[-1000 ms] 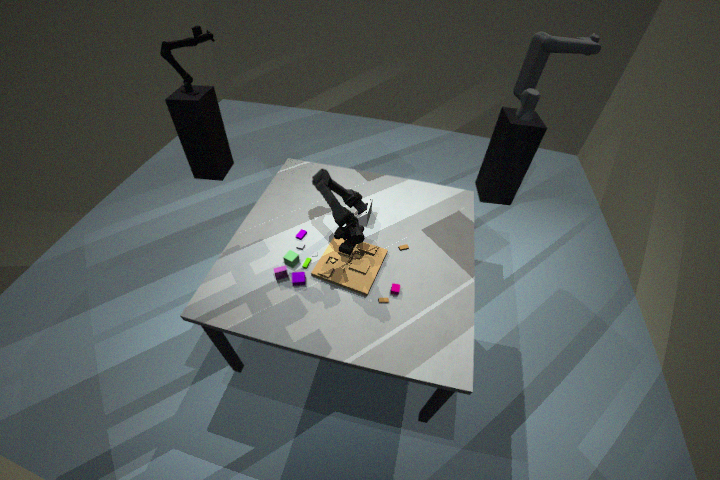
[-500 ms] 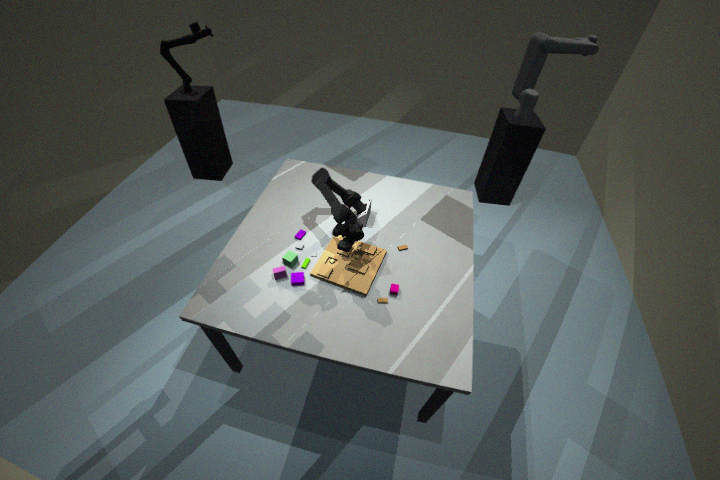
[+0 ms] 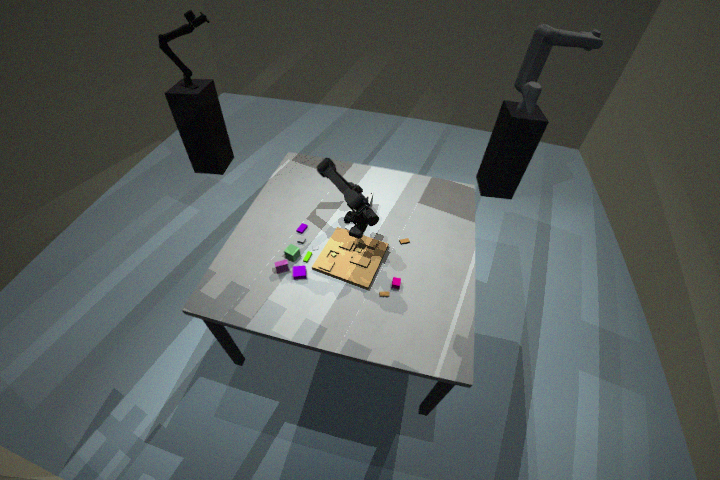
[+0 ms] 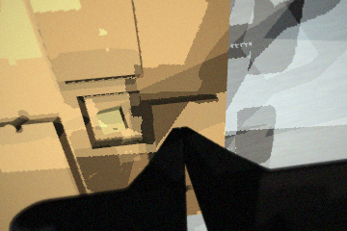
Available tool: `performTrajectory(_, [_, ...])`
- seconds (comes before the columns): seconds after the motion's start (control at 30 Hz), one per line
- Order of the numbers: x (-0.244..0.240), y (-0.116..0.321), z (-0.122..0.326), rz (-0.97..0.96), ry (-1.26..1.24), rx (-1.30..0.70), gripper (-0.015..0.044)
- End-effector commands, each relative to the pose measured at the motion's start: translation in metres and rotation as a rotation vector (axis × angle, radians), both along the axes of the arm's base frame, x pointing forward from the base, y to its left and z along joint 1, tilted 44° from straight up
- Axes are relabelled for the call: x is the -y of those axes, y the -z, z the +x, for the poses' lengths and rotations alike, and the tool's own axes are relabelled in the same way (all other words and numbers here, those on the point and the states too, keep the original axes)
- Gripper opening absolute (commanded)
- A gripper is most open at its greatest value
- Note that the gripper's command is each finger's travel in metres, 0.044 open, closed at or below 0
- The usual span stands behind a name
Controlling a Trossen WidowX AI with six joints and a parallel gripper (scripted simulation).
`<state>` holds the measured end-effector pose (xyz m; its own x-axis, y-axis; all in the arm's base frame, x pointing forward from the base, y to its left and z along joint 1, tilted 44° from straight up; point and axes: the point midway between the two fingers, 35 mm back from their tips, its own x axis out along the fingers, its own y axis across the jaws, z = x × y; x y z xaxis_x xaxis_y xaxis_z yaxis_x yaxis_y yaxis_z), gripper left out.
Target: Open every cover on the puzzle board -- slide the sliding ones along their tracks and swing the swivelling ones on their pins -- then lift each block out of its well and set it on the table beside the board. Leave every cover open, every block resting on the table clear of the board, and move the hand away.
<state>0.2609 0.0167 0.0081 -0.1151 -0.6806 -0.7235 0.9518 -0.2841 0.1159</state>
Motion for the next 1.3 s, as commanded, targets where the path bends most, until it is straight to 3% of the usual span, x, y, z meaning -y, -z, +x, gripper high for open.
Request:
performTrajectory(0.0, [-0.013,0.006,-0.018,0.004,0.006,0.004,0.0])
performTrajectory(0.2, [-0.024,0.012,-0.037,0.0,0.009,0.004,0.0])
performTrajectory(1.27, [-0.02,0.017,-0.038,0.0,0.009,0.004,0.0])
